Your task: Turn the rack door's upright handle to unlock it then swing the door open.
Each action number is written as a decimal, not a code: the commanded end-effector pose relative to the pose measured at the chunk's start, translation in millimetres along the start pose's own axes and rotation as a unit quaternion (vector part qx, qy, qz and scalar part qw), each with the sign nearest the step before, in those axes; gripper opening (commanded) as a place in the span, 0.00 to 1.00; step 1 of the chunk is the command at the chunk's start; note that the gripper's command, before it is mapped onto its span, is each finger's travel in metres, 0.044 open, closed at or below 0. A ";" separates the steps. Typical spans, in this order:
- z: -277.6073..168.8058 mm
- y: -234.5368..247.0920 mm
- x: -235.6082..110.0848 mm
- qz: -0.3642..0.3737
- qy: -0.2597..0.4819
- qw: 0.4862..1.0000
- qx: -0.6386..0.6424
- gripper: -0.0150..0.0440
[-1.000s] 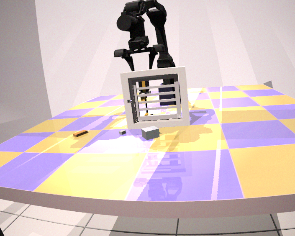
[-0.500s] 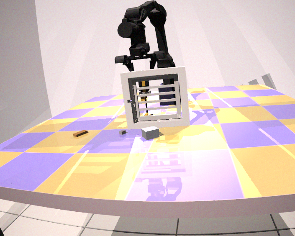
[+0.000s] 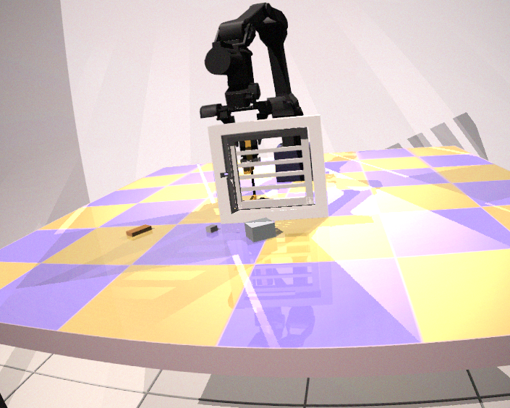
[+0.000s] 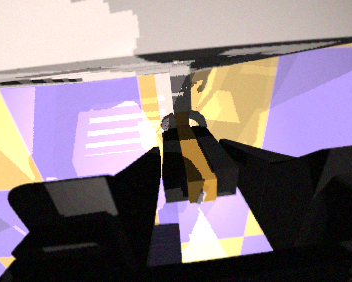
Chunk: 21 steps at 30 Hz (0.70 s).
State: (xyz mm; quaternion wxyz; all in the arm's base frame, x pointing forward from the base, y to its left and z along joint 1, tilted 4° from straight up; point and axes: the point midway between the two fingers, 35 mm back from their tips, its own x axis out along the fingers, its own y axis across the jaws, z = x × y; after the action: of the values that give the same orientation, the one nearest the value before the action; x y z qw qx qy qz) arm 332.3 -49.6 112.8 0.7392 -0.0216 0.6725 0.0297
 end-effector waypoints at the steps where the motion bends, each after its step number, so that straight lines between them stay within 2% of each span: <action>1: -0.2 0.4 2.3 0.002 0.001 1.000 0.002 0.49; 2: -0.2 0.4 2.3 0.002 0.001 1.000 0.002 0.45; 15: -0.2 0.4 2.3 0.002 0.001 1.000 0.002 0.30; 21: -0.2 0.5 2.3 0.002 0.001 0.999 0.038 0.30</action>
State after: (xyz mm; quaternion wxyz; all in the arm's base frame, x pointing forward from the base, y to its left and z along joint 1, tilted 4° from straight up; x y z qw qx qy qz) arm 332.0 -49.1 111.8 0.7389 -0.0129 0.6733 0.0232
